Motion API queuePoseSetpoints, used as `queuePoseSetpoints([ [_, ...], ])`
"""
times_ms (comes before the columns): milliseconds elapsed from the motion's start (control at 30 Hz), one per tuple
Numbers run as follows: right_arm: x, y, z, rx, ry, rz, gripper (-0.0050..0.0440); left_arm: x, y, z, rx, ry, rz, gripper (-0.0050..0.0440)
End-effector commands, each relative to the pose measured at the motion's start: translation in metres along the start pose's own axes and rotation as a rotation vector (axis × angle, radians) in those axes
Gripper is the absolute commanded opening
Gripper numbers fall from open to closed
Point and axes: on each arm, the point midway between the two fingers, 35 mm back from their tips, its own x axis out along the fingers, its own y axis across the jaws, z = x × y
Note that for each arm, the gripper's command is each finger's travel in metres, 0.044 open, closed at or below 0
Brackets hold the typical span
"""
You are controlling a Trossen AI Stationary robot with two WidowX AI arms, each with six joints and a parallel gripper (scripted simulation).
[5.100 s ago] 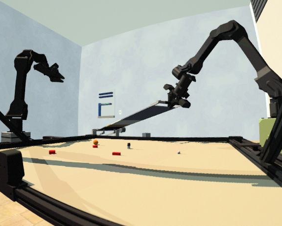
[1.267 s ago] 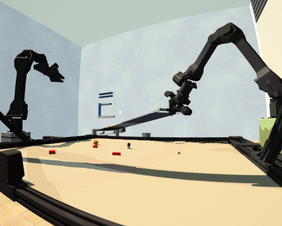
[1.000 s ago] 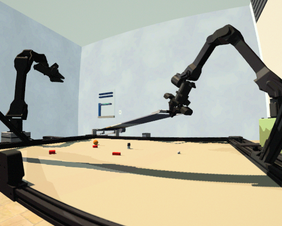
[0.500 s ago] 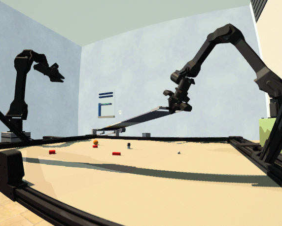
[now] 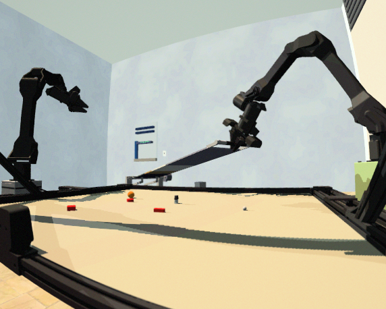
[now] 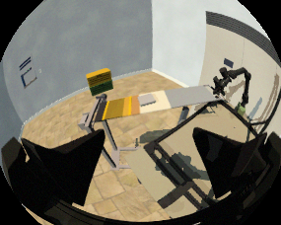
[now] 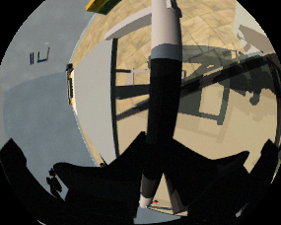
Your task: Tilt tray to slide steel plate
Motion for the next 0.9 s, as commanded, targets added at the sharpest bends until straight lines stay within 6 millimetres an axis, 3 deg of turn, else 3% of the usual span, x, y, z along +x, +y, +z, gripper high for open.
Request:
queuePoseSetpoints([
  [0, -0.029, 0.039, 0.001, -0.002, -0.006, 0.121, 0.0000, 0.000, -0.001, 0.001, 0.001, -0.003, -0.002, 0.0440],
  [867, -0.040, 0.053, 0.000, -0.002, -0.006, 0.165, 0.0000, 0.000, -0.001, 0.001, 0.001, -0.003, -0.002, 0.0440],
])
